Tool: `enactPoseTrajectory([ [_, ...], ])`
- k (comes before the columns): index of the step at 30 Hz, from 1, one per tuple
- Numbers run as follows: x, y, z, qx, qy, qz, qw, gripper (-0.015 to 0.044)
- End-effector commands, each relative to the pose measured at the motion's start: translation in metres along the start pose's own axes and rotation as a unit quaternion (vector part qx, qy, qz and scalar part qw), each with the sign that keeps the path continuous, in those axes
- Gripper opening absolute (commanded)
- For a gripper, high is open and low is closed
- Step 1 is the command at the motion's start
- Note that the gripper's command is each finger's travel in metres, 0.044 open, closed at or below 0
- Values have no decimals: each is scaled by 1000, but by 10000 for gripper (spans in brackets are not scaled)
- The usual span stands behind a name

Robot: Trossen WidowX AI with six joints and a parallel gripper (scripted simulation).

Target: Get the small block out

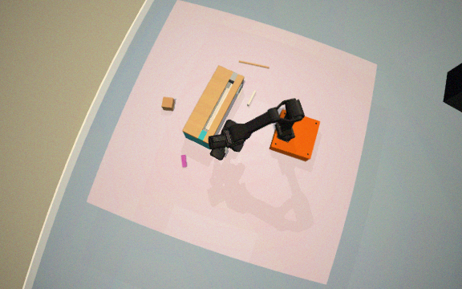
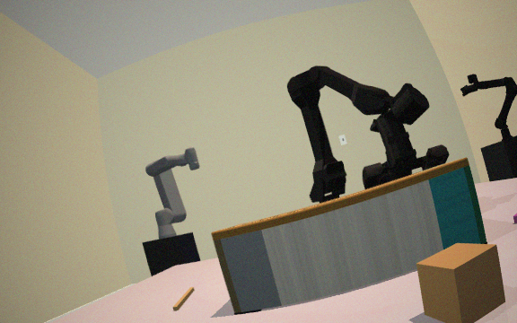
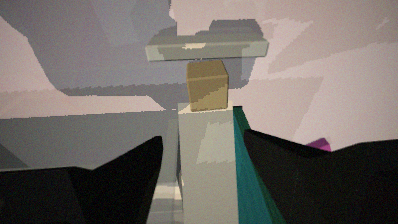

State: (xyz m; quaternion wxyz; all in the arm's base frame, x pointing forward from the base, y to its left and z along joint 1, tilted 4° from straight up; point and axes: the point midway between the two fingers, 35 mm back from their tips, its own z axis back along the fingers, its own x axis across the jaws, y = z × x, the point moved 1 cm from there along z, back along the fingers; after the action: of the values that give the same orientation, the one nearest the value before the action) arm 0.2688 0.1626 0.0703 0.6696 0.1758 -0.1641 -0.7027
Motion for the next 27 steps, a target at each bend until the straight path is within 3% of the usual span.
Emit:
enactPoseTrajectory([
  [1,-2,2,-3,11,10,-3,1000,285],
  [27,-5,-13,-38,11,10,-3,1000,285],
])
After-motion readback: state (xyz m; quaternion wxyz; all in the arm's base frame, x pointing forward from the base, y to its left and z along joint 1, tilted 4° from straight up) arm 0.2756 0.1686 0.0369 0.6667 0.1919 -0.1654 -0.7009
